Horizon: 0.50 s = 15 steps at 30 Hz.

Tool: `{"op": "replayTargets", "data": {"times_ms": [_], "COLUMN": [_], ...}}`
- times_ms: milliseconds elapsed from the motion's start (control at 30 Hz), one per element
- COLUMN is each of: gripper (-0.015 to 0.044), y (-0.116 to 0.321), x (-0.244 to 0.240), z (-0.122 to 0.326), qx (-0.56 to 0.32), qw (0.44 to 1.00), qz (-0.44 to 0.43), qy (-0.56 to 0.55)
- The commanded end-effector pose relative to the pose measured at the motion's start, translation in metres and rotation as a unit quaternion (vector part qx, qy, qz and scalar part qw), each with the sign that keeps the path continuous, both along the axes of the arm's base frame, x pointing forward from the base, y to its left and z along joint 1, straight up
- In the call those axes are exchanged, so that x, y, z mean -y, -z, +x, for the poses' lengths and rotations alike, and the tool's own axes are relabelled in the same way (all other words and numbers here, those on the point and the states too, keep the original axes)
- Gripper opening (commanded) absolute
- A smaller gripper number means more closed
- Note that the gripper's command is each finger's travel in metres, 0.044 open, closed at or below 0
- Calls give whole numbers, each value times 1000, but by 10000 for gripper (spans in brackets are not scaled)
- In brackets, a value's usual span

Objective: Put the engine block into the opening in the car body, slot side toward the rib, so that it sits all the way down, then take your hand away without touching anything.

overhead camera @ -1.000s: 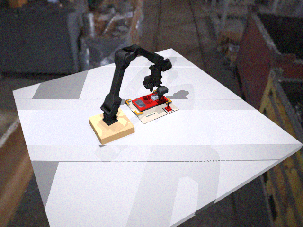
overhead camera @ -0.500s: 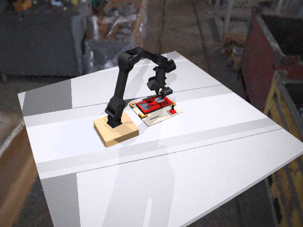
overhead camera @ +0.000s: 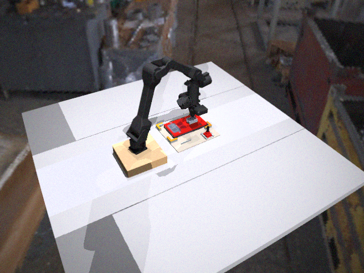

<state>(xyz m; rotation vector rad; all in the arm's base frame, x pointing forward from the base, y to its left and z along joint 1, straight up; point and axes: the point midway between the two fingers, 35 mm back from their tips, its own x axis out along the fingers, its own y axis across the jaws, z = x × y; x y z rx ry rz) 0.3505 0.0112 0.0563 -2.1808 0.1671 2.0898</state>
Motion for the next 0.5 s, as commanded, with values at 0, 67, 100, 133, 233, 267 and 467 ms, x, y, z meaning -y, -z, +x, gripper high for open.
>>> {"op": "replayTargets", "data": {"times_ms": [0,67,100,133,233,267,467], "gripper": [0,0,0,0,0,0,79], "y": [0,0,-1,-1,-1,-1,-1], "x": [0,0,0,0,0,0,0], "z": [0,0,0,-1,-1,-1,-1], "qx": [-1,-1,0,-1,-1,-1,-1], "qw": [1000,1000,1000,1000,1000,1000,1000], "qz": [2,2,1,2,2,2,2], "qy": [0,0,0,0,0,0,0]}}
